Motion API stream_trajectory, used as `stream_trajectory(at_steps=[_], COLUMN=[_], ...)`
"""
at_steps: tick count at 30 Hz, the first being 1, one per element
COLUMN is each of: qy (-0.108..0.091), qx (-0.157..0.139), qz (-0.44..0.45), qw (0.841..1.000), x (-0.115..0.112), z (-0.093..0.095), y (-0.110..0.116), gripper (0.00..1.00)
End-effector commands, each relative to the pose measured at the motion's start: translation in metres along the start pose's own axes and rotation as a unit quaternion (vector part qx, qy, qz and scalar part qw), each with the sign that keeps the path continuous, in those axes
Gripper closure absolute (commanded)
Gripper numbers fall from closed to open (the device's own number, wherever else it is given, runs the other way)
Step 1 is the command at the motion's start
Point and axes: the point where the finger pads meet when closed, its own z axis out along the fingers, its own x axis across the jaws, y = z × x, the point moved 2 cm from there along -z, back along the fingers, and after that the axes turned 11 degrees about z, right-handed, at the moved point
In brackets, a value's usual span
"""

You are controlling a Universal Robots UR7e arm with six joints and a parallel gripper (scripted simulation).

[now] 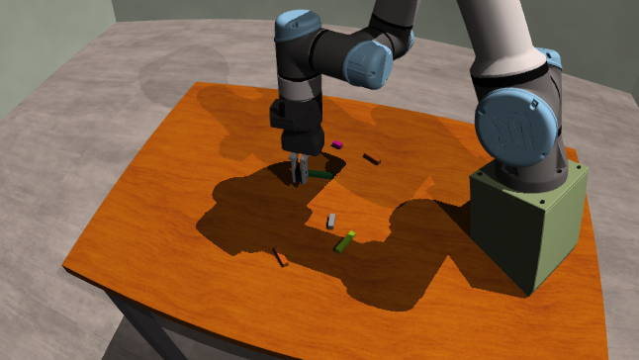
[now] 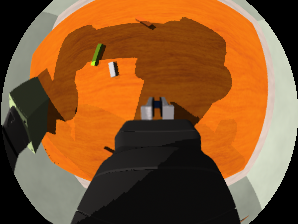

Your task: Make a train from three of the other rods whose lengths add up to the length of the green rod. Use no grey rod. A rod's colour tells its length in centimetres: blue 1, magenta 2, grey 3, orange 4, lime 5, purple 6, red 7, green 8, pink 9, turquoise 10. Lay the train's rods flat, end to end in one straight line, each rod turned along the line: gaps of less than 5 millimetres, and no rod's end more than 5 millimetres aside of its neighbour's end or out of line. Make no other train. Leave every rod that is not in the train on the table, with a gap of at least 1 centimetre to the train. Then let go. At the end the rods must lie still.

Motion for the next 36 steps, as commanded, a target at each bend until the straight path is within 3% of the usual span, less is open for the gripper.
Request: stream_trajectory(at_steps=[1,36], qy=[0.001,0.001], qx=[0.000,0.000], qz=[0.000,0.000], qw=[1.000,1.000], x=[0.0003,0.0003], z=[0.0111,0.0150], y=[-0.0002,-0.0003], gripper=[0.76,0.76])
